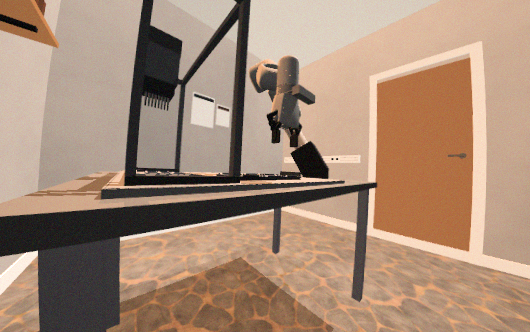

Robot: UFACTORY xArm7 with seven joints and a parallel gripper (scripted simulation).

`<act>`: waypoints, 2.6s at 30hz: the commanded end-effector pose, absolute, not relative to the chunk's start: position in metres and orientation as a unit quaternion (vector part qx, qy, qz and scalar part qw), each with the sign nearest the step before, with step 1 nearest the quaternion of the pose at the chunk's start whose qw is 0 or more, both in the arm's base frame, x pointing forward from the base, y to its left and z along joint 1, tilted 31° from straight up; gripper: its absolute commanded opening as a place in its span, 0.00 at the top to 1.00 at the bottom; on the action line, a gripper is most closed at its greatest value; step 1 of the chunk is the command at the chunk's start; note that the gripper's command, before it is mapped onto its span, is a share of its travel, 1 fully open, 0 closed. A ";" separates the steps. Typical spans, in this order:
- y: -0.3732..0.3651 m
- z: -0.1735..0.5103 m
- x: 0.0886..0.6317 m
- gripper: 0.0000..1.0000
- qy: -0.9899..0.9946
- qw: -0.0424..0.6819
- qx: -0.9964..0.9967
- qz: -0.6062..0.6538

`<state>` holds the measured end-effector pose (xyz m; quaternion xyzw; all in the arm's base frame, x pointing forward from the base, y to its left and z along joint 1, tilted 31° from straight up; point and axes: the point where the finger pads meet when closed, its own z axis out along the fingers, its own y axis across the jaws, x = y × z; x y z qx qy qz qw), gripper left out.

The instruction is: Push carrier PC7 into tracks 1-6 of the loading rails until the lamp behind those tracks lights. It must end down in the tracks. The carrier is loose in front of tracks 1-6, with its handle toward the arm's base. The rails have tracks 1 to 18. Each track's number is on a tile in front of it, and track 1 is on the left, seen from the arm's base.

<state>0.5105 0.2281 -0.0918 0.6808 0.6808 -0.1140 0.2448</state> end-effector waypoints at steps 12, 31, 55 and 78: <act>0.227 -0.099 0.512 0.00 0.682 0.244 0.680 -0.111; 0.213 -0.123 0.517 0.00 0.682 0.244 0.680 -0.111; 0.195 -0.155 0.524 0.00 0.682 0.244 0.680 -0.111; 0.185 -0.172 0.528 0.00 0.682 0.244 0.680 -0.111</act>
